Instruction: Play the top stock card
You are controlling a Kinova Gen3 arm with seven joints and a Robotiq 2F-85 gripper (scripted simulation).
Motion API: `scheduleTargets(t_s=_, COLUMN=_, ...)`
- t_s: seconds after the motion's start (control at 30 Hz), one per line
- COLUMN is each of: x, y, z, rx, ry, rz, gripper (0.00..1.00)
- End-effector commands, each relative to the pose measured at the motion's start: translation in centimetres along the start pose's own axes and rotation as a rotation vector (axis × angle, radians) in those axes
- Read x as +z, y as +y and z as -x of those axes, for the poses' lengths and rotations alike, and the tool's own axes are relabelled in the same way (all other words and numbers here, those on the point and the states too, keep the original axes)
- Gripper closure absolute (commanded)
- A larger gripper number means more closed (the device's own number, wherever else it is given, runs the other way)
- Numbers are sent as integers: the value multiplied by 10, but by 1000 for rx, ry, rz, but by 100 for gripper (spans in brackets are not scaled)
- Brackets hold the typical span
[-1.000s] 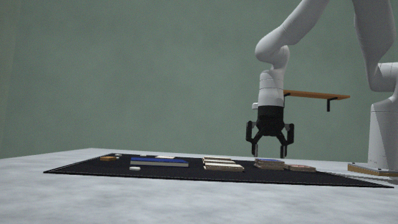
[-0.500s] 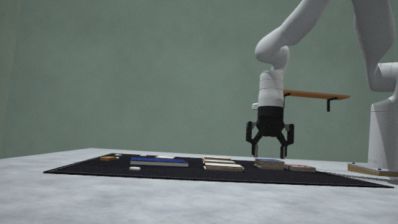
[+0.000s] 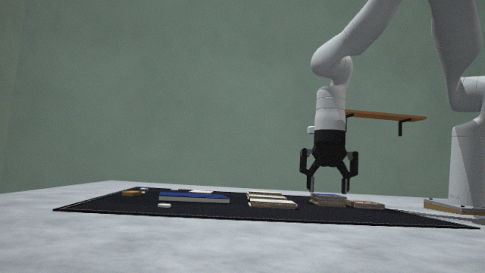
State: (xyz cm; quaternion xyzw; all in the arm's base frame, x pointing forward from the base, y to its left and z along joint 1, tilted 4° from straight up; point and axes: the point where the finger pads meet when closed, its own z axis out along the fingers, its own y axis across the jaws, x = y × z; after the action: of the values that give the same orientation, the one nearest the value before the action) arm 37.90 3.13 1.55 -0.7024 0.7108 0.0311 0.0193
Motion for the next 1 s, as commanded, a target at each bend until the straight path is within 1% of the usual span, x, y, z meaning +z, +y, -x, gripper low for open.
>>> scheduleTargets(t_s=0.0, x=0, y=0, z=0, rx=0, ry=0, rz=-1, gripper=15)
scheduleTargets(t_s=0.83, x=2, y=0, z=0, rx=0, ry=0, rz=-1, gripper=15)
scheduleTargets(t_s=0.87, x=2, y=0, z=0, rx=0, ry=0, rz=-1, gripper=27)
scheduleTargets(t_s=0.97, x=2, y=0, z=0, rx=0, ry=0, rz=-1, gripper=27)
